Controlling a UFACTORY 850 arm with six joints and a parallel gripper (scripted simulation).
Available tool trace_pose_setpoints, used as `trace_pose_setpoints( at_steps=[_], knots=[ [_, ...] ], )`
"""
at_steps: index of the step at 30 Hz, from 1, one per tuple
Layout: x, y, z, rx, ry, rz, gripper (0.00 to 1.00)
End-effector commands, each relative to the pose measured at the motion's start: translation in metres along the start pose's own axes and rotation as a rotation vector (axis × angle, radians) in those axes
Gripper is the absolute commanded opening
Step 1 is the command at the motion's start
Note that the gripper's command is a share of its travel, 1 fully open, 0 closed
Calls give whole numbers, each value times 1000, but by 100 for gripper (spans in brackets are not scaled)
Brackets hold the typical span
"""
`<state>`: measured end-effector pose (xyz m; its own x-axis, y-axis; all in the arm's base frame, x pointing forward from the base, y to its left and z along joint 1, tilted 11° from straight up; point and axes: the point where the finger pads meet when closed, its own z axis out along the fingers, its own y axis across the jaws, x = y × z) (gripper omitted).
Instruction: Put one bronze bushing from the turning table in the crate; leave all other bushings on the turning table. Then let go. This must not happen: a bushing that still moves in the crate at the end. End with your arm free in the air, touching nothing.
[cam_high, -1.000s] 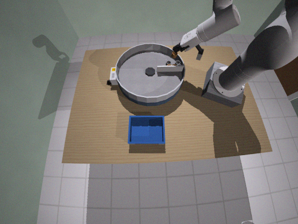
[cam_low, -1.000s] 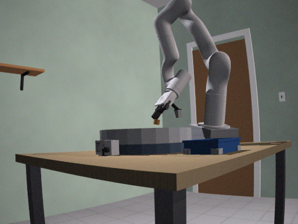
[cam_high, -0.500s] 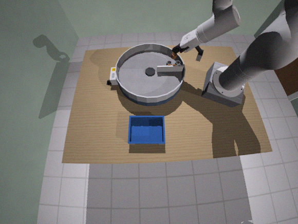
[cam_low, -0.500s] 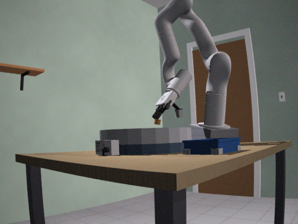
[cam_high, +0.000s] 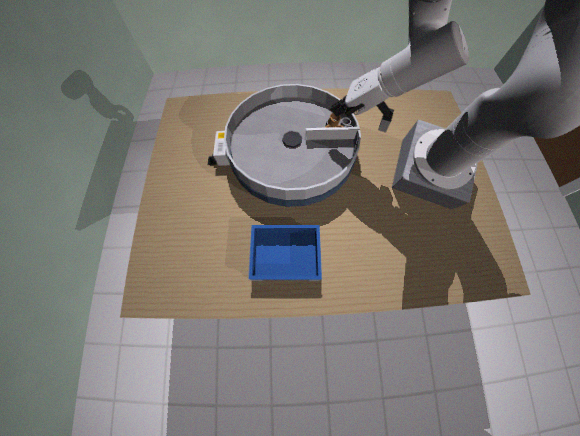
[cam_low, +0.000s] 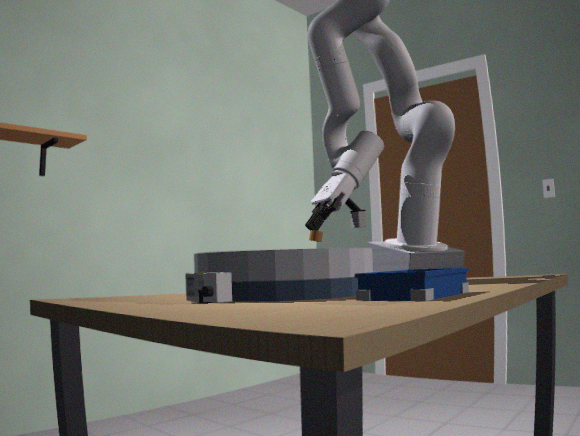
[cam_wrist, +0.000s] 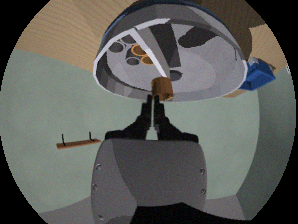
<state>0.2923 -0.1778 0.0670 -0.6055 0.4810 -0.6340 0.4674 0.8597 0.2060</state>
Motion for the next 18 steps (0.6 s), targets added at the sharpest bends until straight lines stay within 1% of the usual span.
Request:
trace_pose_setpoints(
  at_steps=[1, 10, 12, 15, 18],
  knots=[
    [-2, 35, 2, 10, 0, 1, 0],
    [-3, 92, 3, 10, 0, 1, 0],
    [-3, 92, 3, 10, 0, 1, 0],
    [-3, 117, 3, 10, 0, 1, 0],
    [-3, 135, 4, 10, 0, 1, 0]
  ],
)
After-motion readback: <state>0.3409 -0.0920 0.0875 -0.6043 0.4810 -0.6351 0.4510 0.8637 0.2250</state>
